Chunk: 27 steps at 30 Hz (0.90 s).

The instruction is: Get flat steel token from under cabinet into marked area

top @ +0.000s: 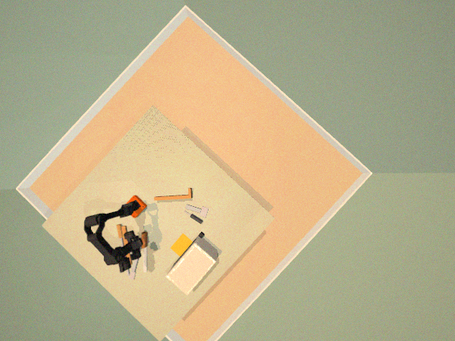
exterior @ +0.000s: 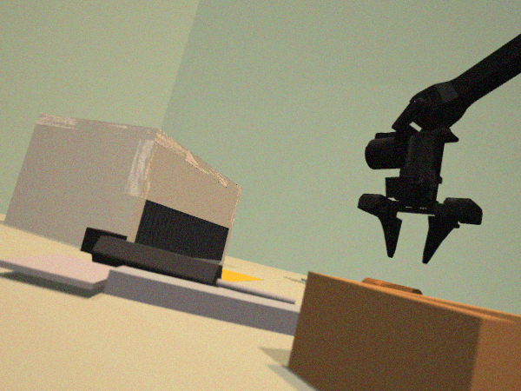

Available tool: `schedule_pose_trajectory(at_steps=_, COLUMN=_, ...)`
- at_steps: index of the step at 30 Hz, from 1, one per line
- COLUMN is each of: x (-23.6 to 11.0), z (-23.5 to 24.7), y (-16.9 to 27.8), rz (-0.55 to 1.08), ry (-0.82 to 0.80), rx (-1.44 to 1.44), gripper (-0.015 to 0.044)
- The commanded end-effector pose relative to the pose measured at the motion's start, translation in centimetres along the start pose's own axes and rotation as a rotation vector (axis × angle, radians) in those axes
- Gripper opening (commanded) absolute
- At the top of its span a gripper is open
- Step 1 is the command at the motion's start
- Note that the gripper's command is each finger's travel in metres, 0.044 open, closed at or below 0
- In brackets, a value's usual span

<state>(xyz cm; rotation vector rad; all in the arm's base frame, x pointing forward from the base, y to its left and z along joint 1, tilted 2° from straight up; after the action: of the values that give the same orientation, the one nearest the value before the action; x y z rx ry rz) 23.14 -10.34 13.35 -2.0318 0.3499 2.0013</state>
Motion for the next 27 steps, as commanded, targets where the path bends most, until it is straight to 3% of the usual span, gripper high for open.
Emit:
schedule_pose_trajectory(at_steps=1, x=-0.03, z=0.0, y=0.0, rz=0.0, ry=-0.001, rx=0.036, gripper=0.027)
schedule_pose_trajectory(at_steps=27, x=-0.03, z=0.0, y=0.01, rz=0.0, ry=0.0, rx=0.242, gripper=0.027)
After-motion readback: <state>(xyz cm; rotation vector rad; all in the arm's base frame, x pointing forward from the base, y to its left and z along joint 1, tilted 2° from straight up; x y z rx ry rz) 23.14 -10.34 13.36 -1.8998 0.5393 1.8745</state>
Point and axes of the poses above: the point midway between the two fingers, 35 mm back from their tips, its own x axis out along the fingers, its own z axis across the jaws, y = z × x, the point moved 5 cm from there along -x, back along the fingers, and after that the axes turned 1 degree about x, right-handed, at the moved point
